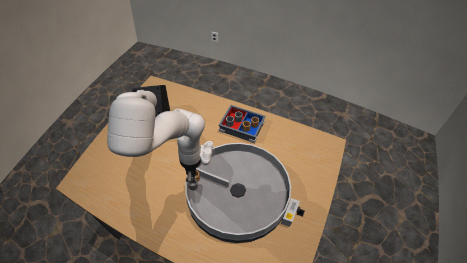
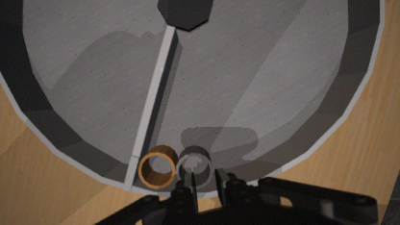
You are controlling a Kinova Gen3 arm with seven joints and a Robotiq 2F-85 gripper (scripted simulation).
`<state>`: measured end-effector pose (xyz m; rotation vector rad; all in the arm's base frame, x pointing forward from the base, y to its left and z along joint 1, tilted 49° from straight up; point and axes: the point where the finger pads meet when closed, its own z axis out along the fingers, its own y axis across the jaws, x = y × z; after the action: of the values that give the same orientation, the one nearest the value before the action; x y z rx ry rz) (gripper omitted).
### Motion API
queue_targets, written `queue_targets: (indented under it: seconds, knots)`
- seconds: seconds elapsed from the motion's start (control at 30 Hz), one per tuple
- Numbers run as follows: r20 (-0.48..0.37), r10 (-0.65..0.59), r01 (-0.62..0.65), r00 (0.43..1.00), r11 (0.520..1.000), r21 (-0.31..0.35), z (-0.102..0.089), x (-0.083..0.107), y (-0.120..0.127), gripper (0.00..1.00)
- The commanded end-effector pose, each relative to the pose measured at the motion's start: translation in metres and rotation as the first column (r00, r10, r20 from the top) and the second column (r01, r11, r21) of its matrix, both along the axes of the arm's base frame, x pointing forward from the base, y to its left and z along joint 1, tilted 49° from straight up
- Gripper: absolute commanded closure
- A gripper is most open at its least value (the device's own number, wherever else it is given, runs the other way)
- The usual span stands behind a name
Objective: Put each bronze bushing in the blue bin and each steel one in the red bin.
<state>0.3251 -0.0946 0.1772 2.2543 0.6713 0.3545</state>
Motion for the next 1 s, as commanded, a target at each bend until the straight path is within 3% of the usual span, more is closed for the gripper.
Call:
queue_targets:
  seconds: [0.0, 0.1, 0.13, 0.27, 0.47, 0.63, 0.77, 0.9, 0.97]
  knots:
    - [0.06, 0.024, -0.024, 0.998, 1.0, 0.002, 0.0, -0.004, -0.005, 0.82]
    - [0.06, 0.024, -0.024, 0.998, 1.0, 0.002, 0.0, -0.004, -0.005, 0.82]
    - [0.001, 0.003, -0.003, 1.0, 1.0, 0.001, 0.001, -0.001, 0.013, 0.82]
    - [0.001, 0.002, -0.002, 1.0, 1.0, 0.001, 0.005, -0.005, 0.059, 0.82]
    - [0.001, 0.003, -0.003, 1.0, 1.0, 0.001, 0.005, -0.005, 0.06, 0.82]
    - [0.001, 0.002, -0.002, 1.0, 1.0, 0.001, 0.011, -0.01, 0.117, 0.82]
    - [0.001, 0.003, -0.003, 1.0, 1.0, 0.001, 0.011, -0.01, 0.119, 0.82]
    - [0.001, 0.003, -0.003, 1.0, 1.0, 0.001, 0.015, -0.014, 0.167, 0.82]
    - [0.001, 0.003, -0.003, 1.0, 1.0, 0.001, 0.016, -0.015, 0.179, 0.82]
